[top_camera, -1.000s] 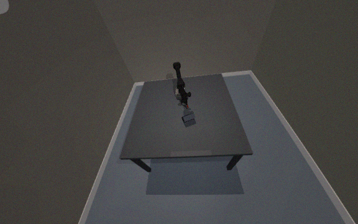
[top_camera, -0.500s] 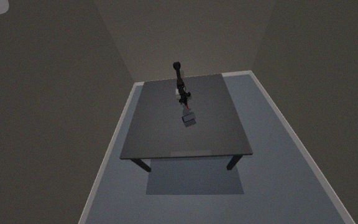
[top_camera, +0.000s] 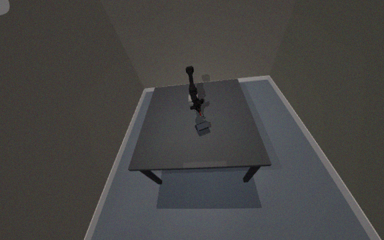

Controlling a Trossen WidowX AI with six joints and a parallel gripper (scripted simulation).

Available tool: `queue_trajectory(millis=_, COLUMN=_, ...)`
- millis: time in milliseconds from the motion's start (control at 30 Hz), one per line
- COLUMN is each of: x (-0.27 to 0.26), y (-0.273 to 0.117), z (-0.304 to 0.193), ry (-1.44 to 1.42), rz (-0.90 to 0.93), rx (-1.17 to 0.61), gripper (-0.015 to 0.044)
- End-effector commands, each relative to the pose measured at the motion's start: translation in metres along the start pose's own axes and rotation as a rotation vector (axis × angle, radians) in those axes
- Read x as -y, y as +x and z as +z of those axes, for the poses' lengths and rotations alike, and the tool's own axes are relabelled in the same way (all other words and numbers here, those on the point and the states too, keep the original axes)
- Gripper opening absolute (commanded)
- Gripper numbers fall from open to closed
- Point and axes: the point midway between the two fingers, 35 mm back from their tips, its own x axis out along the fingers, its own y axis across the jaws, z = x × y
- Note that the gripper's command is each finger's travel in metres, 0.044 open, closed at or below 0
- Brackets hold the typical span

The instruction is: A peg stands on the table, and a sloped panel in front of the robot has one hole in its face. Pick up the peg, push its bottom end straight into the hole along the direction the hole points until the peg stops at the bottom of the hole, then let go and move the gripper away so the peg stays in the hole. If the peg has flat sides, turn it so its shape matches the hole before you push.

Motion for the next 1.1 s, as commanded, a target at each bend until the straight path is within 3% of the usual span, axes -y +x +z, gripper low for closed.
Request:
queue_trajectory(millis=0, x=0.0, y=-0.001, z=-0.001, ry=0.047, rz=-0.009, rx=0.011, gripper=0.0)
queue_trajectory(millis=1067, x=0.013, y=0.0, z=-0.005, ry=0.353, rz=-0.084, rx=0.088, gripper=0.0)
